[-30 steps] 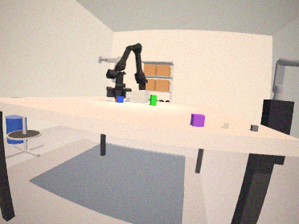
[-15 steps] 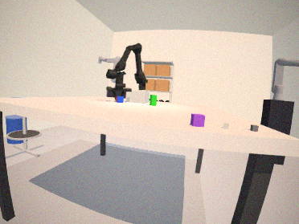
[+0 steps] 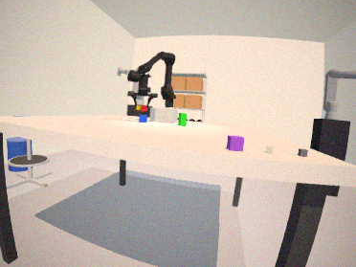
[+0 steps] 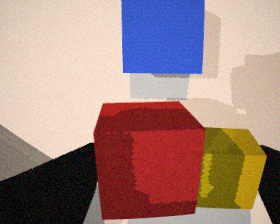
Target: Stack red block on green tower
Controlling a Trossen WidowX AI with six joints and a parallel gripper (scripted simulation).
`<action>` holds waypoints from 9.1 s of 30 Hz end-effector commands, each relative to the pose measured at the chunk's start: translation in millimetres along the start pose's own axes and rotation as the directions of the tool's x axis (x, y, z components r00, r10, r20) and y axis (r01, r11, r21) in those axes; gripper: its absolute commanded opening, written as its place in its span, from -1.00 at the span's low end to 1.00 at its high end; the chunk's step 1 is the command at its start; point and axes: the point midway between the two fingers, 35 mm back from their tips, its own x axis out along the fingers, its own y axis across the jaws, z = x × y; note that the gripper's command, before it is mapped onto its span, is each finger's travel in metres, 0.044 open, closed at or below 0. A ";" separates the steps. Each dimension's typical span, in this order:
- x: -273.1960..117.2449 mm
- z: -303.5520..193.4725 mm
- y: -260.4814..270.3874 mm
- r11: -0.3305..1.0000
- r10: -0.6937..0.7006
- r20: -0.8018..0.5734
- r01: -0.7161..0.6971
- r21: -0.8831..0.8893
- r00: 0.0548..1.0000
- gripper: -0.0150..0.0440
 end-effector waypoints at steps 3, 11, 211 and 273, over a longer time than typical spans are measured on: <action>-20.6 0.3 -1.4 1.000 -0.010 0.003 0.010 0.006 1.000 1.00; -25.3 2.0 21.9 1.000 -0.008 0.004 0.008 0.001 1.000 1.00; -0.6 162.0 222.5 1.000 0.011 0.018 -0.011 0.001 1.000 -0.49; -0.5 161.6 221.9 1.000 0.007 0.016 -0.007 0.001 1.000 1.00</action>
